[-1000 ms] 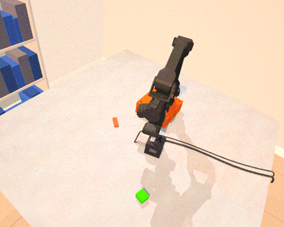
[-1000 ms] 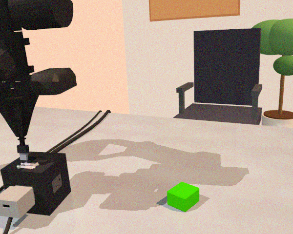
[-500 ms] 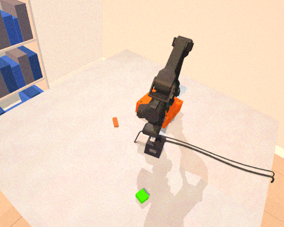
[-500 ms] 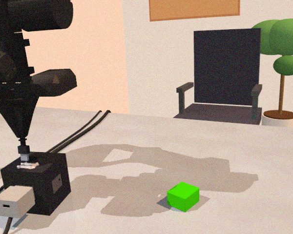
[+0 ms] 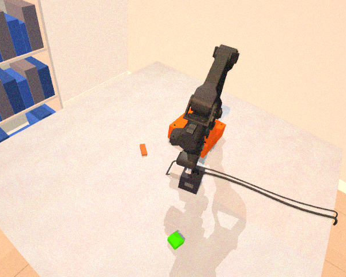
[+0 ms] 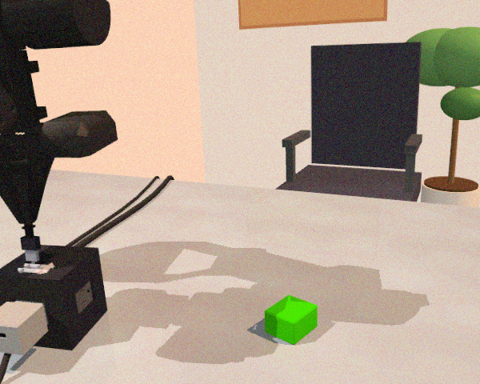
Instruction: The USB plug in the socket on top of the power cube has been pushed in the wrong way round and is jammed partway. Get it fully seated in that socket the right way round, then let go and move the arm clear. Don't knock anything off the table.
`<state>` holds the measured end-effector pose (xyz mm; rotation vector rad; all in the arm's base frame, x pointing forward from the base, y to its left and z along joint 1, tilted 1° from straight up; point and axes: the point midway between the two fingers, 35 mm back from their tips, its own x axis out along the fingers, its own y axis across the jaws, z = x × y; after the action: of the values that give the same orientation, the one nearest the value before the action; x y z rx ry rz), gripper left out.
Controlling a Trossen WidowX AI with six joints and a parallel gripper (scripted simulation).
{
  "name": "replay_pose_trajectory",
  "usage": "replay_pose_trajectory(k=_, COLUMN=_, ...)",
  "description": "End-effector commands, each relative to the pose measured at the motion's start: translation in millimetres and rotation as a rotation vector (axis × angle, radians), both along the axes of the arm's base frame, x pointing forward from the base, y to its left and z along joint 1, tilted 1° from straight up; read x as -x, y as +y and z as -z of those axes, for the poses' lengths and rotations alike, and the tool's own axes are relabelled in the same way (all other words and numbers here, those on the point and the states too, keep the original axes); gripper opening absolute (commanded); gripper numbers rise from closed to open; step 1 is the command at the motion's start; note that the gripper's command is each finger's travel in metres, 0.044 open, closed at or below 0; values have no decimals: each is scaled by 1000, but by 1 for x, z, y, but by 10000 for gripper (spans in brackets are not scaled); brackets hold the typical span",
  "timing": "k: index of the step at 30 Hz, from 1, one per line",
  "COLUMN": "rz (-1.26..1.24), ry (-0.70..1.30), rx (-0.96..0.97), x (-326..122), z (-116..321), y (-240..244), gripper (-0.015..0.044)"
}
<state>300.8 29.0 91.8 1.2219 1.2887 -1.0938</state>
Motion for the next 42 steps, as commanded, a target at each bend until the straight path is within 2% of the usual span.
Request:
replay_pose_trajectory(k=1, rz=-4, ry=-1, rx=-7, x=0, z=1, y=1, gripper=0)
replay_pose_trajectory(k=42, rz=-4, ry=-1, rx=-14, x=0, z=6, y=1, gripper=0)
